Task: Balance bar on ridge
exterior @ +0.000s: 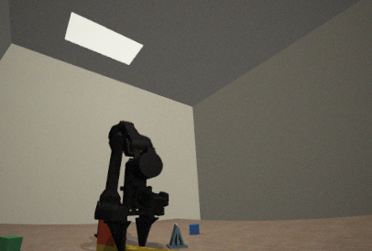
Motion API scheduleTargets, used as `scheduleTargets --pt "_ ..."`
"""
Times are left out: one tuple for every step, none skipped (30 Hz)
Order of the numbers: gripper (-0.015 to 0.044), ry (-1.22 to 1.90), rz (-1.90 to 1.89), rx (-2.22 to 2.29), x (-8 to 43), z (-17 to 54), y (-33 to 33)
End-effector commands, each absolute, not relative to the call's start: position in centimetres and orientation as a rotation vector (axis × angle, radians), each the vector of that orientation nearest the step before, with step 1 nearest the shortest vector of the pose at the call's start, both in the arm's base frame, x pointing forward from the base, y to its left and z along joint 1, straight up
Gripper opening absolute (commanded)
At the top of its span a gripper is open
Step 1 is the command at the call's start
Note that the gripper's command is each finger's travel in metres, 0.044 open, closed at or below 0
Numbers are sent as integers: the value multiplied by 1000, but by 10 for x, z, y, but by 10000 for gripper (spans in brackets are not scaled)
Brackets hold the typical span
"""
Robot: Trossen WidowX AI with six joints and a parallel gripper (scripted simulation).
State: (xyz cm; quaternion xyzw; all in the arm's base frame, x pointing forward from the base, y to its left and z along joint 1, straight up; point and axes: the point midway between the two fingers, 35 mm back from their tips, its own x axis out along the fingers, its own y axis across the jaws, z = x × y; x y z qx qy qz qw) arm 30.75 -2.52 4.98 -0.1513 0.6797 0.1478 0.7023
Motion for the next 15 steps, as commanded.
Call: scheduleTargets --pt "315 1519 331 -343 306 47 -26" --pt "315 1519 331 -343 306 47 -26" --pt "315 1519 331 -343 306 47 -26" --pt "315 1519 331 -343 306 47 -26" --pt "315 1519 331 -343 306 47 -26" --pt "315 1519 331 -343 306 47 -26" --pt "315 1519 331 -343 306 47 -26" --pt "315 1519 331 -343 306 47 -26" --pt "289 1515 330 -336 307 49 -25" --pt "263 1515 330 -336 307 49 -25" --pt "236 1515 330 -336 307 49 -25" --pt "210 1515 330 -336 307 49 -25" --pt "184 1515 330 -336 307 49 -25" --pt "157 1515 330 -336 307 49 -25" --pt "151 1515 330 -336 307 49 -25"
